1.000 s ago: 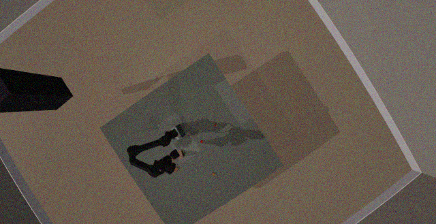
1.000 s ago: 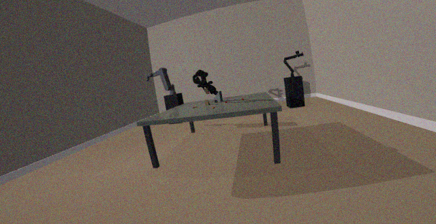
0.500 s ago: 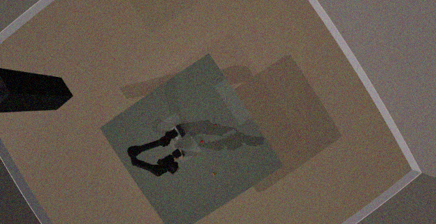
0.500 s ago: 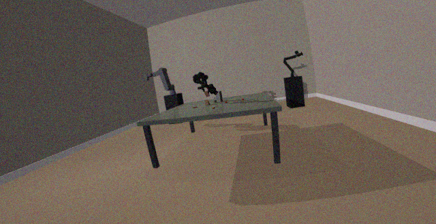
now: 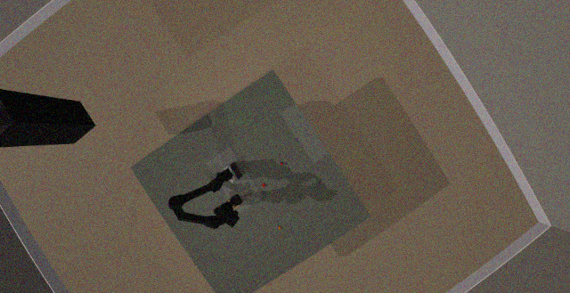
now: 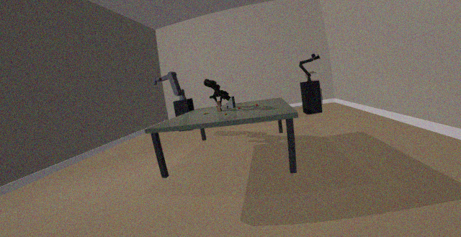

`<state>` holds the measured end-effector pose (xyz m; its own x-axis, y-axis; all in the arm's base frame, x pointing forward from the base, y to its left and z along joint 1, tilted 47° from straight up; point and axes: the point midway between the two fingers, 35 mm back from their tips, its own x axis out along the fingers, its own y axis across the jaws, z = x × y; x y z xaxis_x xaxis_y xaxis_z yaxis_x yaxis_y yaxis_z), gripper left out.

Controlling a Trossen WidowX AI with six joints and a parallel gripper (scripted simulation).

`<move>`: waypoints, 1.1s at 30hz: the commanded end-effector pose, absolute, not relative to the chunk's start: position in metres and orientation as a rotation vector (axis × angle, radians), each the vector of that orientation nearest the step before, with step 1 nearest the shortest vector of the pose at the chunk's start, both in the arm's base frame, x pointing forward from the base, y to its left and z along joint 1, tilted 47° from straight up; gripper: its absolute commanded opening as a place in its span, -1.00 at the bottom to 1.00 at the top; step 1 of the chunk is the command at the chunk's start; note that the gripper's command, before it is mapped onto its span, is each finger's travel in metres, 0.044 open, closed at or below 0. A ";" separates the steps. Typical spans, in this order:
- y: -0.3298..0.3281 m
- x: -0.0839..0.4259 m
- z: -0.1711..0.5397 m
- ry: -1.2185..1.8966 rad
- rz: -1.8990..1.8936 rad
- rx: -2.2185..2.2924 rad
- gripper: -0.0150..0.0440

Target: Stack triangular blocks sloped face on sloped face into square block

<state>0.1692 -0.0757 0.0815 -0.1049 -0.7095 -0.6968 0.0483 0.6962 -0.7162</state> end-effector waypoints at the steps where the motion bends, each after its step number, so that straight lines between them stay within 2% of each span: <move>1: -0.088 0.170 0.072 1.563 -0.702 -0.569 -0.49; 33: -0.094 0.172 0.067 1.565 -0.703 -0.580 -0.49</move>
<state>0.1712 -0.0931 0.0671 -0.1123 -0.7162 -0.6888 0.0389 0.6895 -0.7232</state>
